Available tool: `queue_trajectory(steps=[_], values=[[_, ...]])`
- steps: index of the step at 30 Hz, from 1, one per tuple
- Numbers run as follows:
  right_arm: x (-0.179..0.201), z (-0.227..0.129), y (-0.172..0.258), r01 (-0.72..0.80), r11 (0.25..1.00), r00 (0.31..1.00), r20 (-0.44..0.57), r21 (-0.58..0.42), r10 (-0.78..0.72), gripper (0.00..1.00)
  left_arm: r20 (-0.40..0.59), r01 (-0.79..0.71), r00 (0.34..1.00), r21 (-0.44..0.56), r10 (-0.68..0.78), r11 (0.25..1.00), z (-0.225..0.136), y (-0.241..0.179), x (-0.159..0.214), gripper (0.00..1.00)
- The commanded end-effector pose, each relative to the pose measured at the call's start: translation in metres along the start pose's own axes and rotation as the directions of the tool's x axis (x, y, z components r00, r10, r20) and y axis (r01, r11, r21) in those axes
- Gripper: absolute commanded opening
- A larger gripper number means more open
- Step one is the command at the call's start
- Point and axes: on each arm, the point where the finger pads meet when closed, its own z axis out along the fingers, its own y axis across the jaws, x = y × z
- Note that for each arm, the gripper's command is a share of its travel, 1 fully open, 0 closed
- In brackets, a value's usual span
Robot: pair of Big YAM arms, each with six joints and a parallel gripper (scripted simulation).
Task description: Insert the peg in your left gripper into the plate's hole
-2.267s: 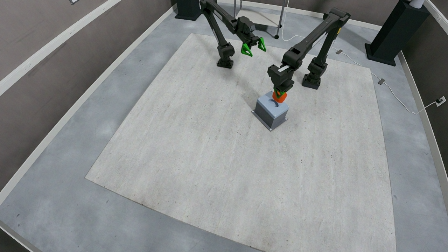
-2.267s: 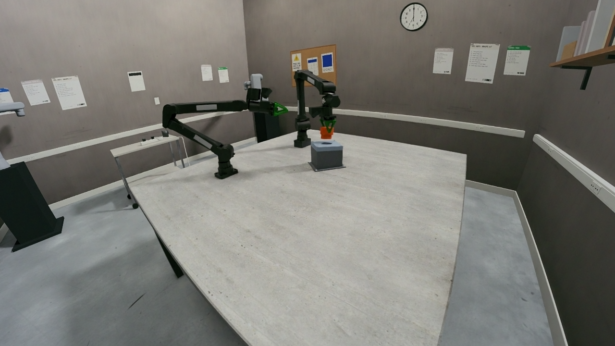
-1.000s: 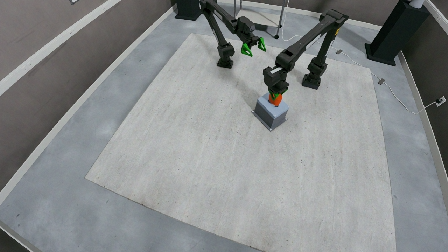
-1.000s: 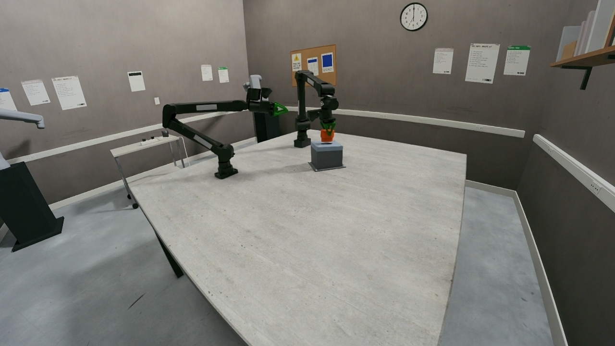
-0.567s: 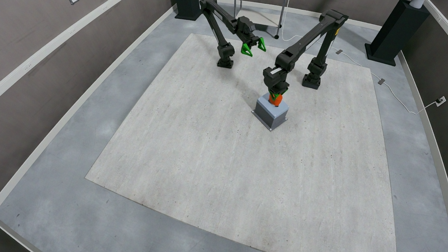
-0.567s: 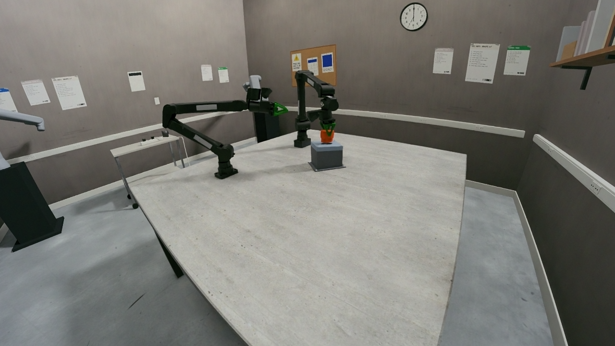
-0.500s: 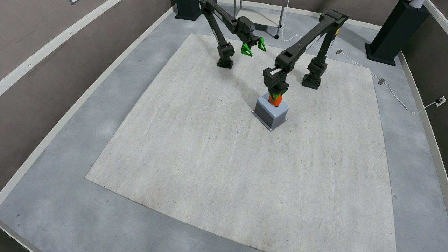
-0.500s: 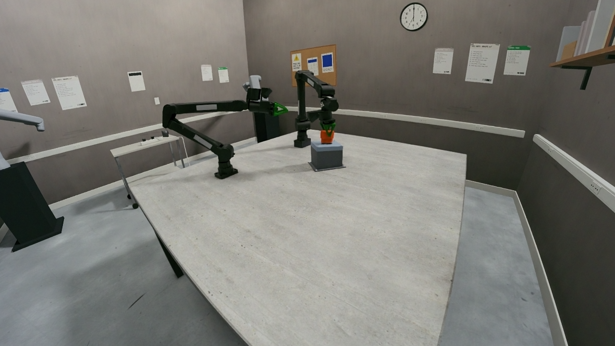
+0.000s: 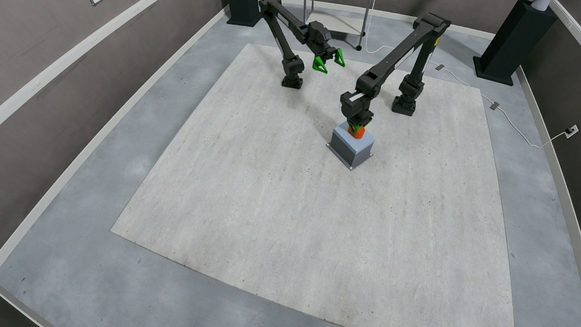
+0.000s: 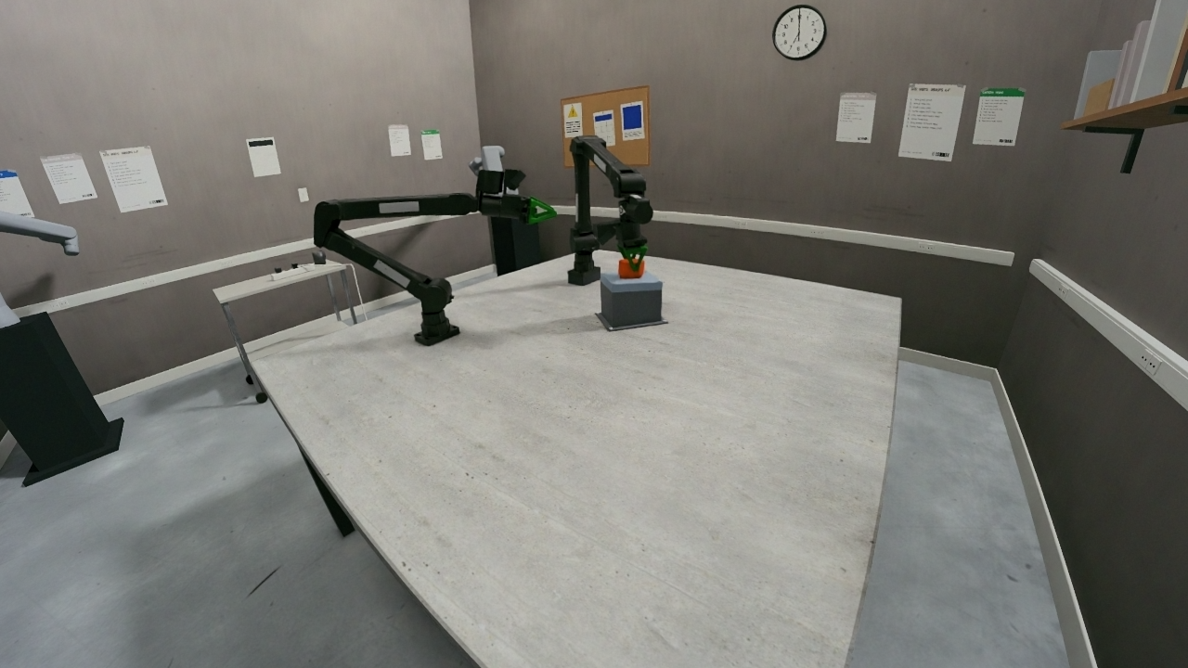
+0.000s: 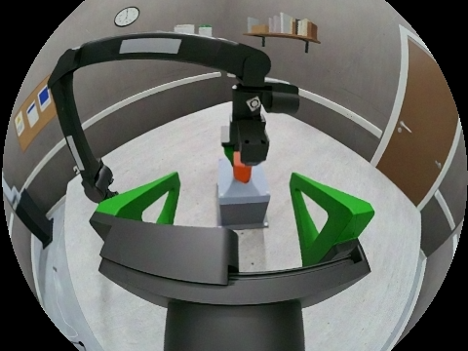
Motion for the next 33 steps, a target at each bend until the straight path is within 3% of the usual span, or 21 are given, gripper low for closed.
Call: queue_trajectory(steps=[1,12,16,17,19,26,29,33], values=[[-0.017,0.000,0.000,-0.002,1.000,1.000,0.029,0.000,0.002,1.00,-0.003,0.003,1.000,-0.026,-0.003,1.000,0.003,0.012,-0.005,0.40],[-0.017,0.000,0.000,-0.002,1.000,1.000,0.029,0.000,0.002,1.00,-0.001,0.004,1.000,-0.002,-0.004,1.000,0.023,0.005,-0.007,0.40],[-0.017,0.000,0.000,-0.002,1.000,1.000,0.029,0.000,0.002,1.00,-0.002,0.004,1.000,-0.005,-0.004,1.000,0.018,0.009,-0.007,0.40],[-0.017,0.000,0.000,-0.002,1.000,1.000,0.029,0.000,0.002,1.00,-0.004,0.009,1.000,-0.045,-0.009,0.999,-0.002,0.017,-0.003,0.40],[-0.017,0.000,0.000,-0.002,1.000,1.000,0.029,0.000,0.002,1.00,-0.004,0.005,1.000,-0.033,-0.005,0.999,-0.013,0.015,0.002,0.40],[-0.017,0.000,0.000,-0.002,1.000,1.000,0.029,0.000,0.002,1.00,-0.004,0.005,1.000,-0.033,-0.005,0.999,-0.013,0.015,0.002,0.40],[-0.017,0.000,0.000,-0.002,1.000,1.000,0.029,0.000,0.002,1.00,-0.004,0.004,1.000,-0.037,-0.004,0.999,-0.015,0.014,0.001,0.68],[-0.017,0.000,0.000,-0.002,1.000,1.000,0.029,0.000,0.002,1.00,-0.005,0.007,1.000,-0.087,-0.007,0.996,-0.041,0.013,-0.006,0.69]])
